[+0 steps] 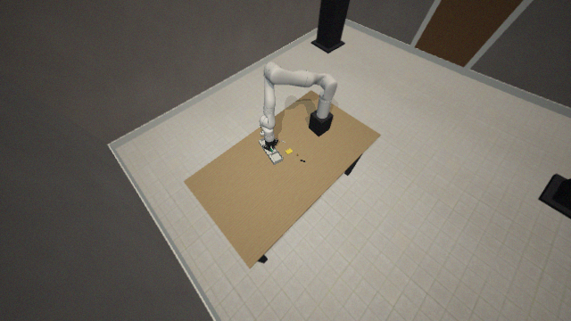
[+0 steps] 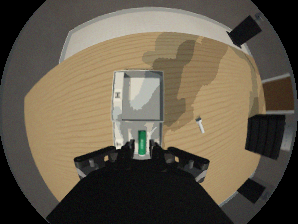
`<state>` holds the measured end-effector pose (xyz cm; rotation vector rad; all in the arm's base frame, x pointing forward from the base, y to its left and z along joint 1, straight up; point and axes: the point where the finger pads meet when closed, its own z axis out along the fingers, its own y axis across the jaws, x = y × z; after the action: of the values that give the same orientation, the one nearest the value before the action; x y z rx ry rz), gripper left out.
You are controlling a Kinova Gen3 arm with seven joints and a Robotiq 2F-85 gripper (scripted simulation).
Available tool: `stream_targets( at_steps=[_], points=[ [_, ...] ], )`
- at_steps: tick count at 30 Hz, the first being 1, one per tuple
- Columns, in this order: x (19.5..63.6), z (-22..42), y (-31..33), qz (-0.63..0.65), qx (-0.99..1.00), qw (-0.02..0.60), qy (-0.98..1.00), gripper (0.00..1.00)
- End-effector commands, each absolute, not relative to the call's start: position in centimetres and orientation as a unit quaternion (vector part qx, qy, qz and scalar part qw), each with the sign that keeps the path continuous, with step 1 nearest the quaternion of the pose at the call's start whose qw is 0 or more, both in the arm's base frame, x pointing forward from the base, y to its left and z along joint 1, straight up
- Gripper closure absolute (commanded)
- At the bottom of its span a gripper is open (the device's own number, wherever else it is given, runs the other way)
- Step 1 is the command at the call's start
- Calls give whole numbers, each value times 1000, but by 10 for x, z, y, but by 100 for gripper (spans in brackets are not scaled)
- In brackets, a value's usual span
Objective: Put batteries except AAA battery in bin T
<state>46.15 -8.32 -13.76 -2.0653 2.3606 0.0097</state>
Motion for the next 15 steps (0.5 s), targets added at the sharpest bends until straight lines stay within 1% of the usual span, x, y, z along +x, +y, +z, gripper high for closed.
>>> stream_targets(
  at_steps=[1,15],
  points=[
    [462,-138,-84,2,-658,3,753,71],
    [459,-123,-83,5,-658,1,753,71]
  ],
)
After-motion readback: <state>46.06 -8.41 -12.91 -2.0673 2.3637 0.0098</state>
